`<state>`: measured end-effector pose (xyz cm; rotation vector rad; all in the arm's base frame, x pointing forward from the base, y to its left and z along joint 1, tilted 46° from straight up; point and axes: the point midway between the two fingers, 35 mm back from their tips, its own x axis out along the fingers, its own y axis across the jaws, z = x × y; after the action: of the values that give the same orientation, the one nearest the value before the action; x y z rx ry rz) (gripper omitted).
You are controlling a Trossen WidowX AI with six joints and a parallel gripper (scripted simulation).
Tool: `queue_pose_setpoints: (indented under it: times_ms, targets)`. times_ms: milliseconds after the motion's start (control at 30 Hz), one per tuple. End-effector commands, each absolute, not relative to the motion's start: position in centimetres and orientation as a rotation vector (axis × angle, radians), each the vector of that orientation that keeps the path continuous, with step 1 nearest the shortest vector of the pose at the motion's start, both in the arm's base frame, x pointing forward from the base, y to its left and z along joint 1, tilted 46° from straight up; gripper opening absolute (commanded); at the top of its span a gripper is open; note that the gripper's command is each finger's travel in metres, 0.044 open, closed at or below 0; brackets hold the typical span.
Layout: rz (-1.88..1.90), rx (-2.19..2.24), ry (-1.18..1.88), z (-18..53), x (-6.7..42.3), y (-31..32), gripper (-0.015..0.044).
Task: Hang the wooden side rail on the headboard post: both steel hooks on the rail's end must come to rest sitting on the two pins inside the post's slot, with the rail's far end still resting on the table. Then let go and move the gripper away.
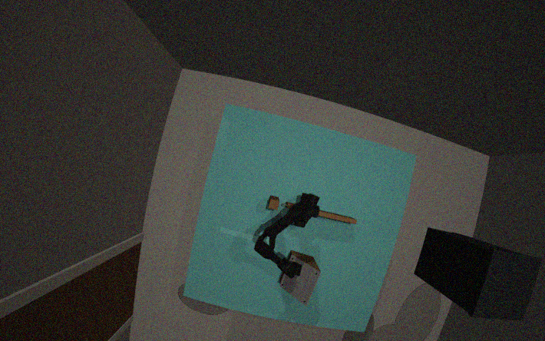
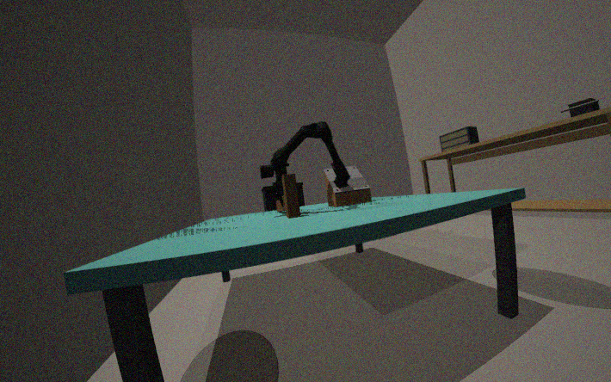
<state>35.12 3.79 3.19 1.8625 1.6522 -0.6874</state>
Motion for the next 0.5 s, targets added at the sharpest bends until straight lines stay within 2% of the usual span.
queue_pose_setpoints:
  times_ms: [0,467]
  targets:
    - [-0.69,1.872,1.635,3.51,35.21,3.44,0.0]
    - [-0.69,1.872,1.635,3.58,35.31,3.6,0.0]
